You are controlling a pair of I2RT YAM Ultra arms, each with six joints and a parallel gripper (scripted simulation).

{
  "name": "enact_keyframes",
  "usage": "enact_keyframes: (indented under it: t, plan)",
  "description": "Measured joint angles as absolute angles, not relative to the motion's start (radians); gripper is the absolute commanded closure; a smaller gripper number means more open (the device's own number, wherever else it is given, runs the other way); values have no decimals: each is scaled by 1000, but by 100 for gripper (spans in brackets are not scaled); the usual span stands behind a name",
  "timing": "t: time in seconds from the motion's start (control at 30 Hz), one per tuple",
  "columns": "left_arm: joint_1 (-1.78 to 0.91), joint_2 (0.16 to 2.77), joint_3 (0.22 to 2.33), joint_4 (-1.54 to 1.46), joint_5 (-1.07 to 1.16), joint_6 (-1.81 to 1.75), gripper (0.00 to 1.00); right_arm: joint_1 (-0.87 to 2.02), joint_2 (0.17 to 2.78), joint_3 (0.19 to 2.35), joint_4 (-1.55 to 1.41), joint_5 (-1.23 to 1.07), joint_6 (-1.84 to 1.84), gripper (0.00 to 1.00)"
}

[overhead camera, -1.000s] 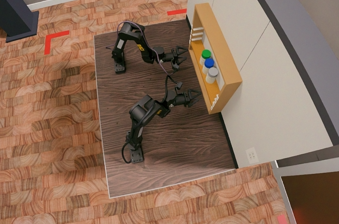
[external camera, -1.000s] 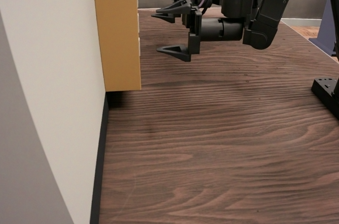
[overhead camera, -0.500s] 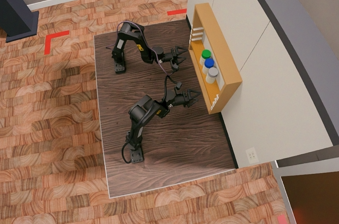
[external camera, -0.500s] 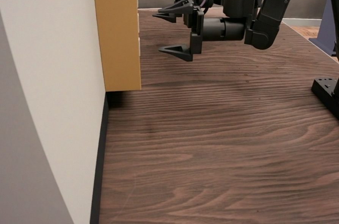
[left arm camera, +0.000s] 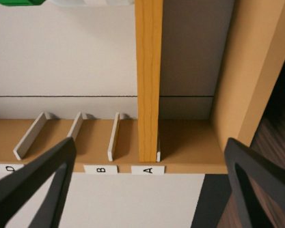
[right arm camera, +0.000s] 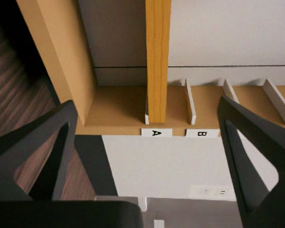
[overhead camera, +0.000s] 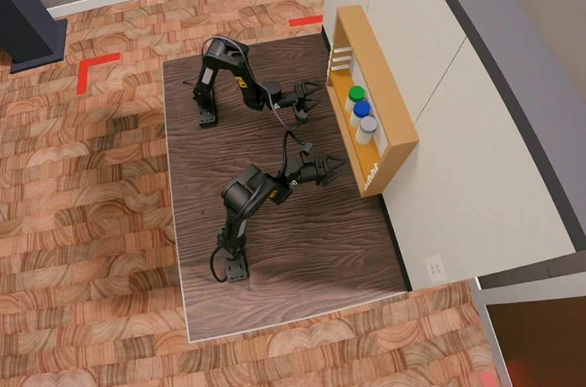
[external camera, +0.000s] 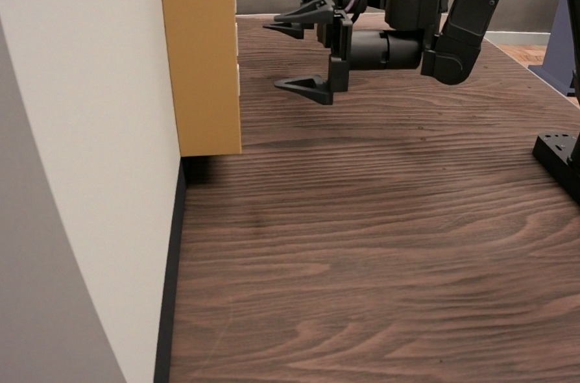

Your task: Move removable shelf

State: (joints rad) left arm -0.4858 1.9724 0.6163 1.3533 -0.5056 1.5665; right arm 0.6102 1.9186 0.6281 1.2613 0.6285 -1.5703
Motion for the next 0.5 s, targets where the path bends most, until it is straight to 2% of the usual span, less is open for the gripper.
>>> enact_keyframes:
  t: [0.5]
  plan:
    - [-493, 1963, 600, 1361, -513, 1567, 0, 619, 1909, 613, 1267, 637, -1570, 0]
